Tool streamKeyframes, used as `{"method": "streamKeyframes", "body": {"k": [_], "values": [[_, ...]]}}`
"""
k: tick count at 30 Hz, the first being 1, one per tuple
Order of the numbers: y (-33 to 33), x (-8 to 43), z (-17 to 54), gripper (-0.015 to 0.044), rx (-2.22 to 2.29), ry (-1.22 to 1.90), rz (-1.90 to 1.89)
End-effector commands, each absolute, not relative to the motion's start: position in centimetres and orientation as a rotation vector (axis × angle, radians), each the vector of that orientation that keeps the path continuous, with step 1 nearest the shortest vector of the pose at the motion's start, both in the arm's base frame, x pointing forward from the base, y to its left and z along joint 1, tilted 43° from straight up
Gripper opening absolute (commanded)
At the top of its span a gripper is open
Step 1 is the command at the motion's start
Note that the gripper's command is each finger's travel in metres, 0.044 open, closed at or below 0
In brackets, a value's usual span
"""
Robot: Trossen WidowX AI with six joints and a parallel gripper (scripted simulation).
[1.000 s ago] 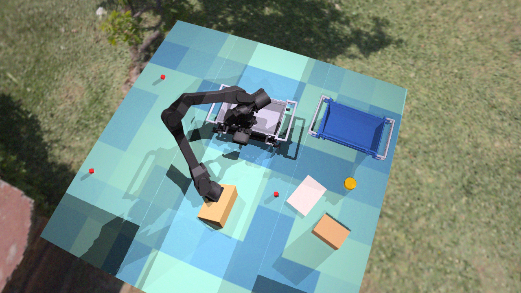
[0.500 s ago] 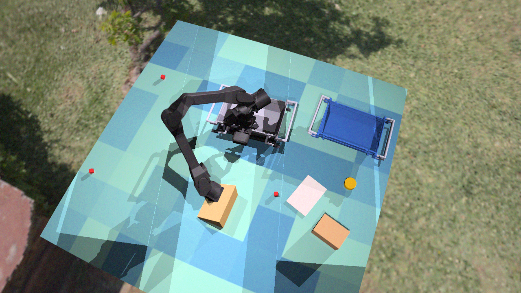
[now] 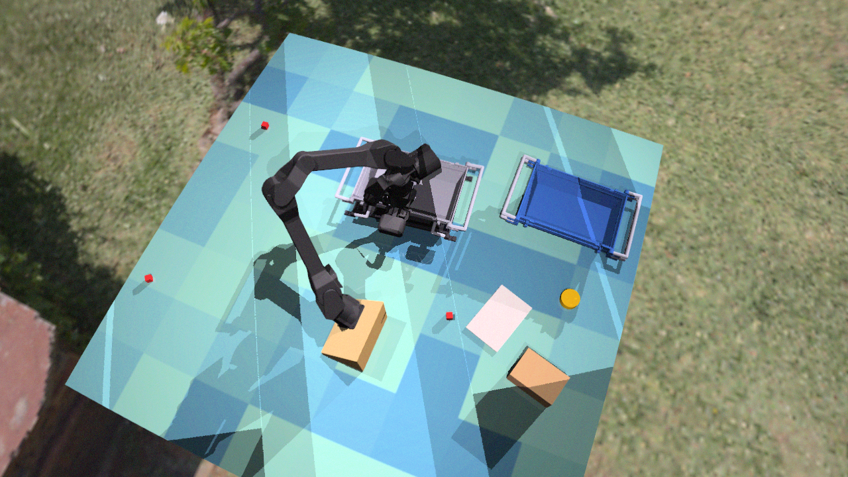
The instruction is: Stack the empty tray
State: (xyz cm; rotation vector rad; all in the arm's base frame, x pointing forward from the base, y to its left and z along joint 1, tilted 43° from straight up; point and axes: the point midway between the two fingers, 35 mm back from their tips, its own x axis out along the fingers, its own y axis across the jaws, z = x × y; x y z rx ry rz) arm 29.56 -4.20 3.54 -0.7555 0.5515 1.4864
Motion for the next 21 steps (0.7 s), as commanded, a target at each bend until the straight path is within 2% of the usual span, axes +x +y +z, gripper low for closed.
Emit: {"method": "streamKeyframes", "body": {"k": [1,17,21], "values": [[-3.58,29.28,3.4,0.0,-0.758,0.551,1.515],[-3.59,29.27,3.4,0.0,-0.758,0.551,1.515],[-3.59,29.27,3.4,0.0059,-0.758,0.551,1.515]]}}
